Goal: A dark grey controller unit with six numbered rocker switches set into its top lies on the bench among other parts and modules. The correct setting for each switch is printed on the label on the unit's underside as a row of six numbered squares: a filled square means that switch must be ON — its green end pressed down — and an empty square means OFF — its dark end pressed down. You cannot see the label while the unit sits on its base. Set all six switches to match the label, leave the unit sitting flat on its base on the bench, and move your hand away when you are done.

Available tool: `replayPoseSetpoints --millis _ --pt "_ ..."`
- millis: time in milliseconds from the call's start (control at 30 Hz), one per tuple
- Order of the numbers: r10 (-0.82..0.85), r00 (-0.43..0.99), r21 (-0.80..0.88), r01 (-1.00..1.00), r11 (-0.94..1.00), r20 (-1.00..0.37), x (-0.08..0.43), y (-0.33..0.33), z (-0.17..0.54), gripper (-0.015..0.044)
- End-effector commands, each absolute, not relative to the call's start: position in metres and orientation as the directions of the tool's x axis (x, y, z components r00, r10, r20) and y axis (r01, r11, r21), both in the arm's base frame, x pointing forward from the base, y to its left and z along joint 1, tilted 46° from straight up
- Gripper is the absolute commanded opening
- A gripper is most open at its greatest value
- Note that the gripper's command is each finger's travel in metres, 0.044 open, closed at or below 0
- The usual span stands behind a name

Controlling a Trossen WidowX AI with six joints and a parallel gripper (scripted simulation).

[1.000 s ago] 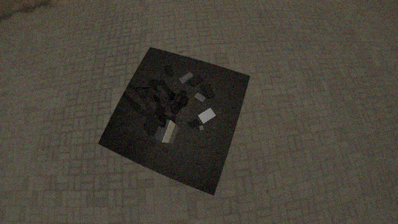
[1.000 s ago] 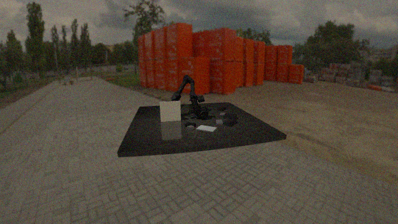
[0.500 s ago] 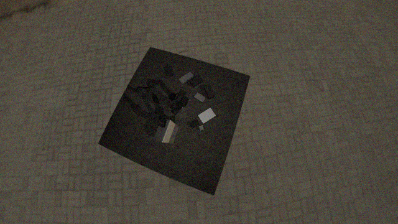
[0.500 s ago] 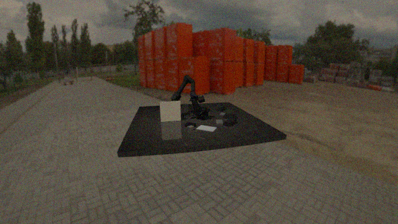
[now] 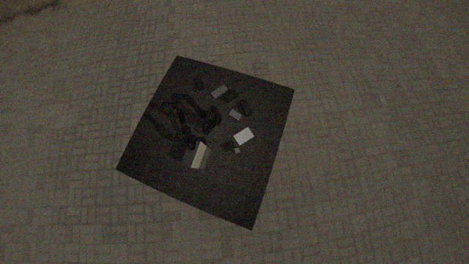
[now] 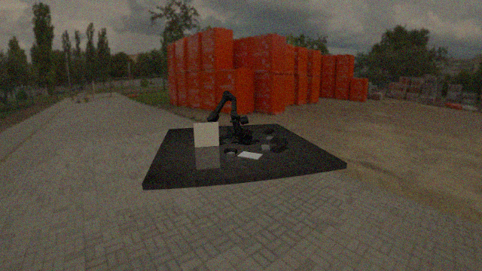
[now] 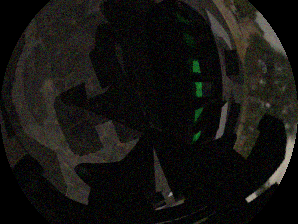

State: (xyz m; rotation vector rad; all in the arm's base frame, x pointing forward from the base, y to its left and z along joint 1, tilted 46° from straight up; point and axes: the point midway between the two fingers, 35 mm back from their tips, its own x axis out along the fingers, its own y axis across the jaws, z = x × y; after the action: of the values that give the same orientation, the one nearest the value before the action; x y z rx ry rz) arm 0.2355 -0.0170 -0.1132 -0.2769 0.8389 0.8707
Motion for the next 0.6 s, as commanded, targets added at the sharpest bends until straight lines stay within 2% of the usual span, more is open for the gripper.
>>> replayPoseSetpoints --millis 0,567 --pt "0.547 0.373 0.081 -0.768 0.635 -0.749 0.2447 -0.0236 -0.1142 0.0" --pt "0.547 0.374 0.08 -0.768 0.635 -0.75 0.2501 -0.0277 -0.1172 0.0"
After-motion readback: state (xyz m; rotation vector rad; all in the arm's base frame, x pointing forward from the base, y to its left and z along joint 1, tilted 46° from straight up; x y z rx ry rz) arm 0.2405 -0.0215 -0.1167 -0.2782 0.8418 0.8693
